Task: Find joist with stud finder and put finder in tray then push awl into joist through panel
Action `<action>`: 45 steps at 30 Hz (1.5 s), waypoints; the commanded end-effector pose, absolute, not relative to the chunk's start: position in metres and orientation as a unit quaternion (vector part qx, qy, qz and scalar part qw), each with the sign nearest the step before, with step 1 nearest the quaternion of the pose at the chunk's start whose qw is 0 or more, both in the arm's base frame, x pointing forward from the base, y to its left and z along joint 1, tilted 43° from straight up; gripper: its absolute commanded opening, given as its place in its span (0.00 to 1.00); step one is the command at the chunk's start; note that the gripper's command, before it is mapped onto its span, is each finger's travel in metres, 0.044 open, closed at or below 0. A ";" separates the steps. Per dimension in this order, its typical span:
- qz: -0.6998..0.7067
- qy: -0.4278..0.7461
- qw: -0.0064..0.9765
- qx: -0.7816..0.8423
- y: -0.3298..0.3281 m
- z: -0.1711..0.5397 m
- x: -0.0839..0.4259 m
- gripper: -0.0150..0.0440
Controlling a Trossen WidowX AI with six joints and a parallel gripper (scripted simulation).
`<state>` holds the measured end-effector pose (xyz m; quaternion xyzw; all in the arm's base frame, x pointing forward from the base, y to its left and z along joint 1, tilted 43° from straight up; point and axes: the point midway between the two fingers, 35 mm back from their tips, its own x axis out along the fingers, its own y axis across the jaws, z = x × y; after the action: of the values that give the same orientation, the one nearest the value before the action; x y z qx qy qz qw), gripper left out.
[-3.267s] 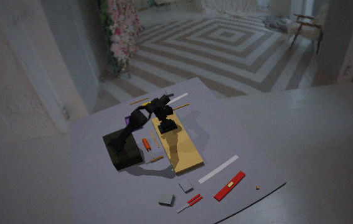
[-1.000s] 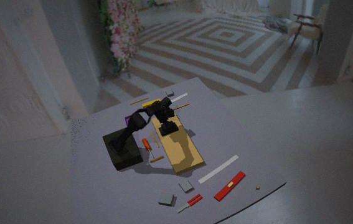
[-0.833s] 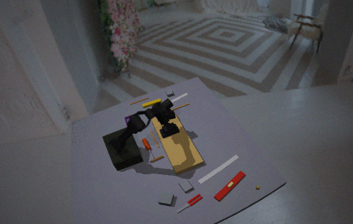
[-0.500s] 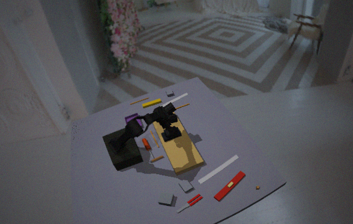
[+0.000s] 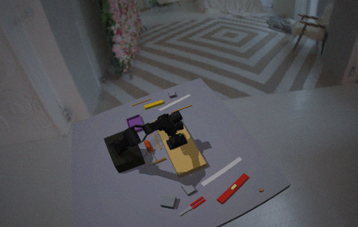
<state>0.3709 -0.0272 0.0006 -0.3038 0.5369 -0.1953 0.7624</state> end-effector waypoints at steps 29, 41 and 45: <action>-0.201 0.535 0.761 -0.307 -0.121 0.086 0.374 0.25; -0.201 0.535 0.761 -0.308 -0.154 0.118 0.375 0.25; -0.201 0.535 0.761 -0.308 -0.156 0.120 0.375 0.25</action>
<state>0.3757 -0.1486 0.1139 -0.3071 0.5347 -0.1970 0.7622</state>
